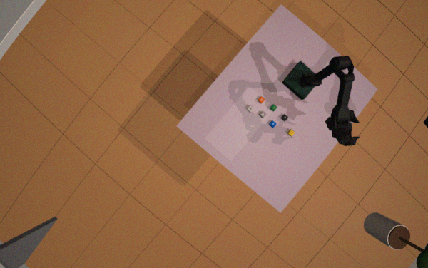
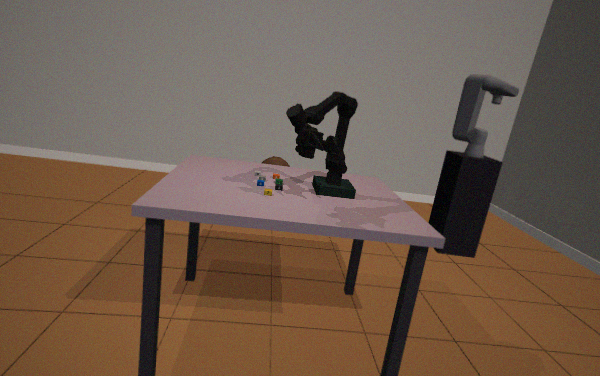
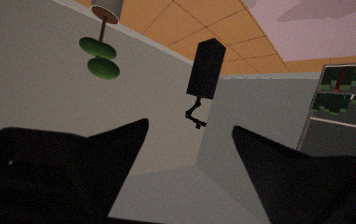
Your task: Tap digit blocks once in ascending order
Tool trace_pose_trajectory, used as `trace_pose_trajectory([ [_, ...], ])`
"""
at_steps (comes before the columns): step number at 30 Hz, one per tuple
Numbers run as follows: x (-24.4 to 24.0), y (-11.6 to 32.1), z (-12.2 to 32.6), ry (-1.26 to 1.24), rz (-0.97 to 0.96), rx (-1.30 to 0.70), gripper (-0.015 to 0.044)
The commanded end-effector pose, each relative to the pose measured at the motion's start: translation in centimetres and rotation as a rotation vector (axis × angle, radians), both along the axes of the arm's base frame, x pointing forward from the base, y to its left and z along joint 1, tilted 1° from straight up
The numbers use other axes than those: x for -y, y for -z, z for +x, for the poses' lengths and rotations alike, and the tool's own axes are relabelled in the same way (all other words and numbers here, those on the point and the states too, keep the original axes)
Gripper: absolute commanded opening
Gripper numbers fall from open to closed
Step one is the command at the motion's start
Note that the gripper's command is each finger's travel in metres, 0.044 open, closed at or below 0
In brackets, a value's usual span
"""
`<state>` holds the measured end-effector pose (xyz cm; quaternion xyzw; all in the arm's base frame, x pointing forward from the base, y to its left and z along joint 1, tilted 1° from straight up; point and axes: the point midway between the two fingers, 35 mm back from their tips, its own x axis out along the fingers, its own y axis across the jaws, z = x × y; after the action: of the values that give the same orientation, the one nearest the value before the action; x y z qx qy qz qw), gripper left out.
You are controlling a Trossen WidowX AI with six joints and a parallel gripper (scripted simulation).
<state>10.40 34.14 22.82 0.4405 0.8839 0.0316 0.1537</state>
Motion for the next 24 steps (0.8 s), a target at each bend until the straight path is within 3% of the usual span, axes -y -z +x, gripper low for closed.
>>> trace_pose_trajectory([
  [1, 0.0, 0.1, 0.2, 0.004, 0.001, 0.007, 0.04],
  [4, 0.6, 0.9, 2.5, 0.063, 0.012, 0.114, 0.04],
  [12, 7.3, 4.8, 14.3, 0.251, -0.089, 0.663, 0.04],
  [24, 20.7, 8.4, 22.3, 0.147, -0.408, 1.116, 0.04],
])
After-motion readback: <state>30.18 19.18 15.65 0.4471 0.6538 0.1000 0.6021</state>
